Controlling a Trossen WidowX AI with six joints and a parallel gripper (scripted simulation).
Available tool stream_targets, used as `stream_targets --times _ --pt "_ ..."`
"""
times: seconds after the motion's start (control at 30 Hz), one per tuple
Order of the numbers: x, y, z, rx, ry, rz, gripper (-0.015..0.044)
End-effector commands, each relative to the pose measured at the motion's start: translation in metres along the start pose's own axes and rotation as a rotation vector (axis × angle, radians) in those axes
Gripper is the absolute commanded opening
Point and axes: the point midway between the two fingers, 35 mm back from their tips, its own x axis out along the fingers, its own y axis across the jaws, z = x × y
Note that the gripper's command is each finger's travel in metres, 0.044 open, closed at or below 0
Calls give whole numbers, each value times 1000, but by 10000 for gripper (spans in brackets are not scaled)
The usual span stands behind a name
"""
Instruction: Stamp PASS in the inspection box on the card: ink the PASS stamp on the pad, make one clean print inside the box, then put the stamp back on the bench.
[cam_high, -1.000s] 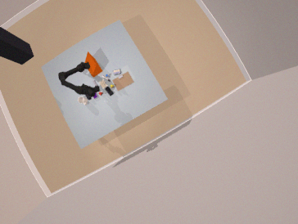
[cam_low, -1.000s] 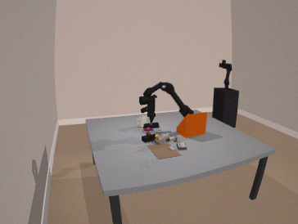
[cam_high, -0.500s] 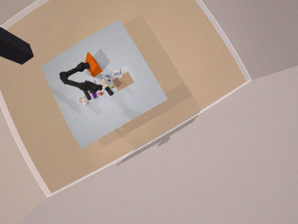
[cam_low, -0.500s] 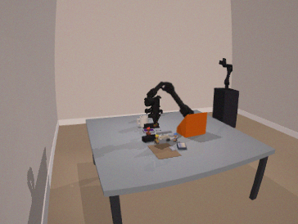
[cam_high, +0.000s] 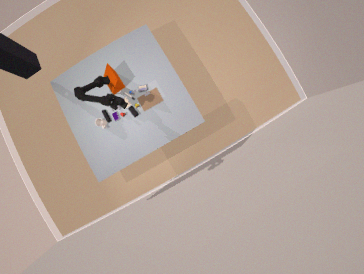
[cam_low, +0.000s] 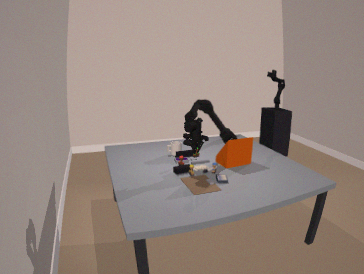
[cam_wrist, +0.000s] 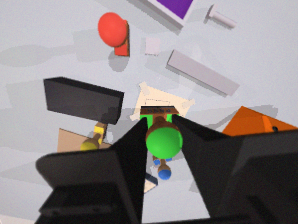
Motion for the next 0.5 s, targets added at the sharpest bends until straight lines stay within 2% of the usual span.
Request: stream_targets --times 0.0,0.47 --pt "2 -3 -13 79 0 -8 0" --pt "7 -3 -20 141 -4 -9 0"
